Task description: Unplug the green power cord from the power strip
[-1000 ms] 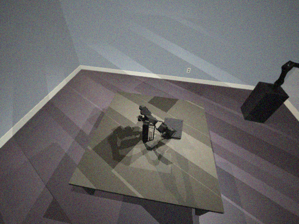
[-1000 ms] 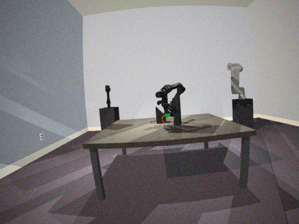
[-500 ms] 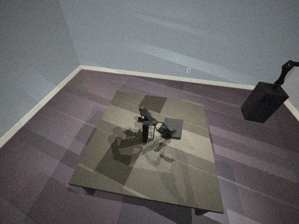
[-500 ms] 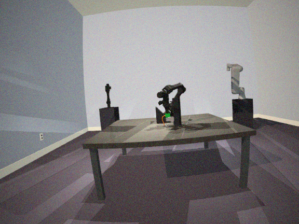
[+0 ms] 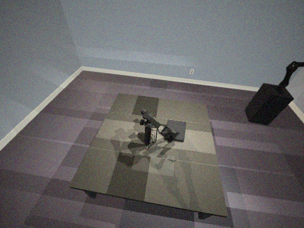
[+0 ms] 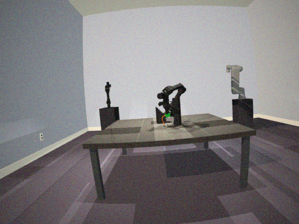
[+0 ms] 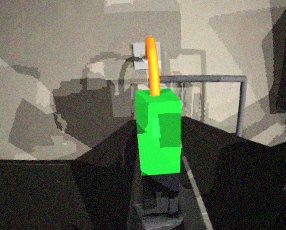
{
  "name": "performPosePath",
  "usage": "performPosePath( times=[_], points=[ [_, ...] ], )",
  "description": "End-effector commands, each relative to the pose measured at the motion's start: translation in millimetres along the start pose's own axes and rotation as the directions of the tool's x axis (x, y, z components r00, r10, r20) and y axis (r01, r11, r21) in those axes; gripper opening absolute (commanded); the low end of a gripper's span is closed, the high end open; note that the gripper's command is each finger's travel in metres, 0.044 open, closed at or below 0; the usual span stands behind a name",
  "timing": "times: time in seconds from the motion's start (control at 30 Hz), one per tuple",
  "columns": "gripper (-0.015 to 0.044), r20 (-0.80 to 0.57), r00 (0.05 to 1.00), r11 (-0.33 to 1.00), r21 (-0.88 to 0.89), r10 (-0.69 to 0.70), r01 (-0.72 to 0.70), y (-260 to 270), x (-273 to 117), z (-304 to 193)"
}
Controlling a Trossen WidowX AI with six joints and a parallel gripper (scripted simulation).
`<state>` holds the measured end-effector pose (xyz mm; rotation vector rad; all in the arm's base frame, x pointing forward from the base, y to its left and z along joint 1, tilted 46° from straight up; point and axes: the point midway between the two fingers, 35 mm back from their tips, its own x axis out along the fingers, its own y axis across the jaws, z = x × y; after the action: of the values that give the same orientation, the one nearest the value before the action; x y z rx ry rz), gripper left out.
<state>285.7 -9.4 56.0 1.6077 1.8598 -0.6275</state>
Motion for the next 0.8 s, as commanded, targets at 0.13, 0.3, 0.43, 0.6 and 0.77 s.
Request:
performPosePath(
  times=[0.13,0.3,0.43,0.6,0.77],
  points=[
    [0.0022,0.000,1.000,1.000,0.000,0.000,0.000,0,0,0],
    [0.0000,0.000,1.000,1.000,0.001,0.000,0.000,0,0,1],
    [0.0000,0.000,1.000,1.000,0.001,0.000,0.000,1,-1,5],
    [0.0000,0.001,1.000,1.000,0.002,0.000,0.000,1,-1,13],
    [0.0000,0.001,1.000,1.000,0.002,0.000,0.000,2,-1,22]
  ],
)
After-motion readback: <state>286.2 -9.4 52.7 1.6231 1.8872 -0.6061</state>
